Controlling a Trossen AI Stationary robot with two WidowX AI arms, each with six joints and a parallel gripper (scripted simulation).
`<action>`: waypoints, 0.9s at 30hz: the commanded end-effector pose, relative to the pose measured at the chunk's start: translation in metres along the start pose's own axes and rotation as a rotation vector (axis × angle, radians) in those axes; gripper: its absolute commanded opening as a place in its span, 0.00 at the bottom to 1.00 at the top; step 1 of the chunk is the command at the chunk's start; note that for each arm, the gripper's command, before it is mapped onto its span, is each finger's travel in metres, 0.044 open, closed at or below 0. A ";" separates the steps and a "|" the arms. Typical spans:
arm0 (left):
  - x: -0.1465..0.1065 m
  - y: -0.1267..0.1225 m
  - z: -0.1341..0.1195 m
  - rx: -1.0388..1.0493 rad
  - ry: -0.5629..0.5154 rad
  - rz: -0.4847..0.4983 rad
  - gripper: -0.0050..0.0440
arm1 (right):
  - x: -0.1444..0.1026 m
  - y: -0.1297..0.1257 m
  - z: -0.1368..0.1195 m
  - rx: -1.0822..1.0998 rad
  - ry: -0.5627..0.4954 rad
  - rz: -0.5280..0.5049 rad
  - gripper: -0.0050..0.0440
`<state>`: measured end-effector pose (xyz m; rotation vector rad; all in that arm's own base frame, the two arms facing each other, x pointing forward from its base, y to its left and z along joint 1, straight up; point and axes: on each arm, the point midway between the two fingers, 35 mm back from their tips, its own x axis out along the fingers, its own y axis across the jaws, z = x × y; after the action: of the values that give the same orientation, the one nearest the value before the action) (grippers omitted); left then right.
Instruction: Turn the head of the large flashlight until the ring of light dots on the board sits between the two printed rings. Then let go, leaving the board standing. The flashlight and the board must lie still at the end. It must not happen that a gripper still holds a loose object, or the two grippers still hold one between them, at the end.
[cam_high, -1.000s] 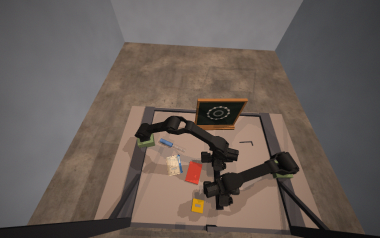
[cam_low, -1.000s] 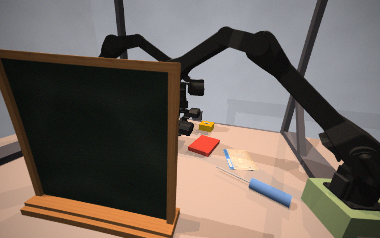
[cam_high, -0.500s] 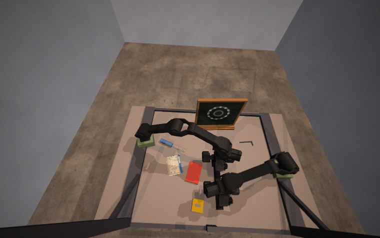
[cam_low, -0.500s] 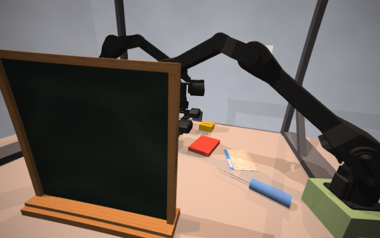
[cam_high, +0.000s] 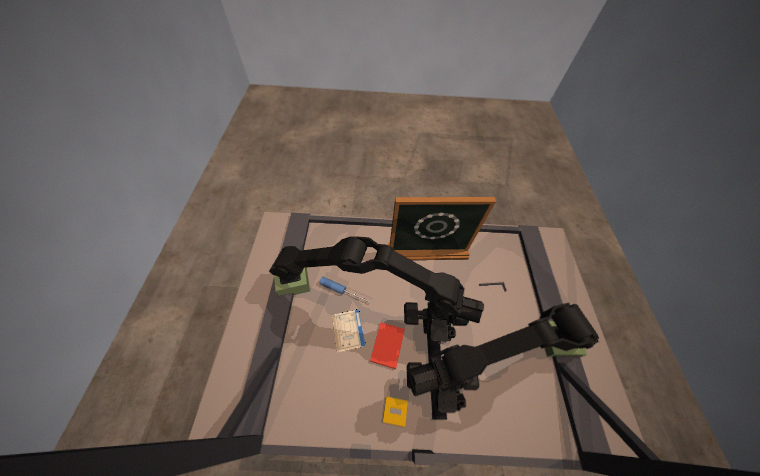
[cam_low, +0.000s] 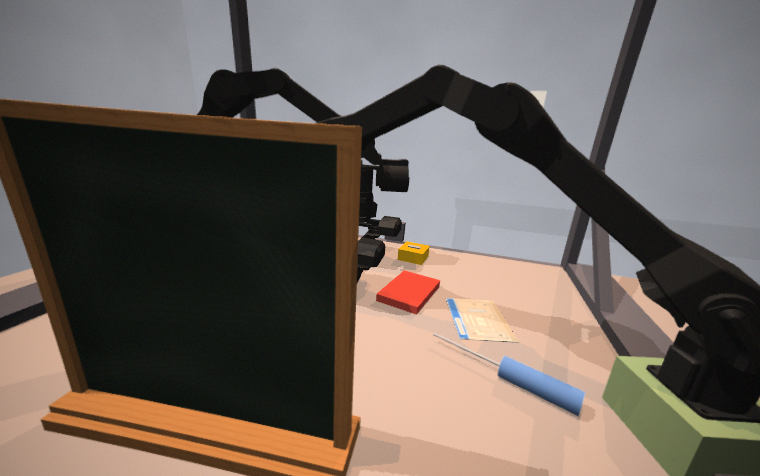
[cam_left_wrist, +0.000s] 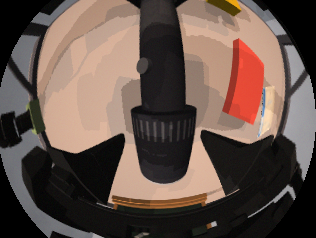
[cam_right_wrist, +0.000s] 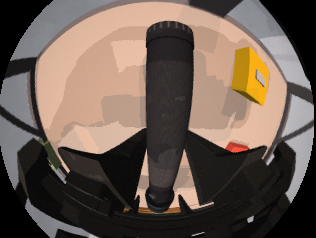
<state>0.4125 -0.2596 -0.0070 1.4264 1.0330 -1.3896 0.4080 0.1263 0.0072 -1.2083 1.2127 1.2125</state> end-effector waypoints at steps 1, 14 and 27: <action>-0.016 0.004 0.002 0.003 -0.012 0.027 1.00 | -0.016 -0.005 0.002 -0.003 -0.016 -0.039 0.37; -0.047 0.004 0.002 0.002 -0.014 0.032 1.00 | -0.016 -0.005 0.002 -0.003 -0.016 -0.039 0.37; -0.065 0.004 0.002 0.002 -0.014 0.035 1.00 | -0.016 -0.005 0.002 -0.003 -0.016 -0.039 0.37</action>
<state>0.4111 -0.2592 0.0415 1.4271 1.0312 -1.3895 0.4080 0.1263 0.0072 -1.2083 1.2127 1.2125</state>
